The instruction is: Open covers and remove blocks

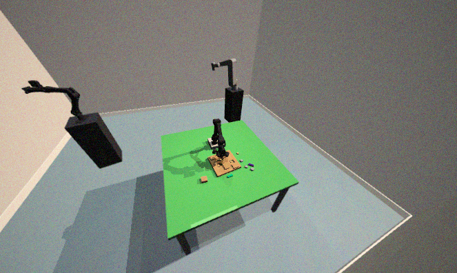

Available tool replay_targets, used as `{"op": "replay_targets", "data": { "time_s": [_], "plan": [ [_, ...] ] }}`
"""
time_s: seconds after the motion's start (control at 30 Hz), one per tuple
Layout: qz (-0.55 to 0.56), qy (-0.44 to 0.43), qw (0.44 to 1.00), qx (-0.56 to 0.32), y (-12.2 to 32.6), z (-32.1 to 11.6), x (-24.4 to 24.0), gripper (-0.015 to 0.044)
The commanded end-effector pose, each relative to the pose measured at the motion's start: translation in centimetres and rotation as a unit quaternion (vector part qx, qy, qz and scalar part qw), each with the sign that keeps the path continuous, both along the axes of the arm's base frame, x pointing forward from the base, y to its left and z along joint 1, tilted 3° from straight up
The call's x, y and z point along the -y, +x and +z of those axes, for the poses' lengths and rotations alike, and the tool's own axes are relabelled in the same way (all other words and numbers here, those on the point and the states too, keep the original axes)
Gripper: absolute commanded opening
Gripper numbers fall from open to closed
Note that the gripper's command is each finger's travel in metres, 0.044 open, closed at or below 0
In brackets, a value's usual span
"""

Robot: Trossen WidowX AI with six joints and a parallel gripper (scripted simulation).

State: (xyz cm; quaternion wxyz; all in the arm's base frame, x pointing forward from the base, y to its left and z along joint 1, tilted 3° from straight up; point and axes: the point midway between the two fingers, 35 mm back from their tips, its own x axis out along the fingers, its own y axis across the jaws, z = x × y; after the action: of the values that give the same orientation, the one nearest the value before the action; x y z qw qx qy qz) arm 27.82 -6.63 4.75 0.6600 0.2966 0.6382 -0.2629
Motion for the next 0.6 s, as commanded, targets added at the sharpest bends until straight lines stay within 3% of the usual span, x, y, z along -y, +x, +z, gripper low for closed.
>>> {"op": "replay_targets", "data": {
  "time_s": [0.0,0.47,0.57],
  "plan": [
    [0.000,0.000,1.000,0.001,0.08,0.00,0.00,0.0144],
    [0.000,0.000,1.000,0.001,0.14,-0.61,-0.03,0.0144],
    [-0.046,0.003,0.999,0.000,0.14,-0.71,-0.03,0.0144]
  ]
}}
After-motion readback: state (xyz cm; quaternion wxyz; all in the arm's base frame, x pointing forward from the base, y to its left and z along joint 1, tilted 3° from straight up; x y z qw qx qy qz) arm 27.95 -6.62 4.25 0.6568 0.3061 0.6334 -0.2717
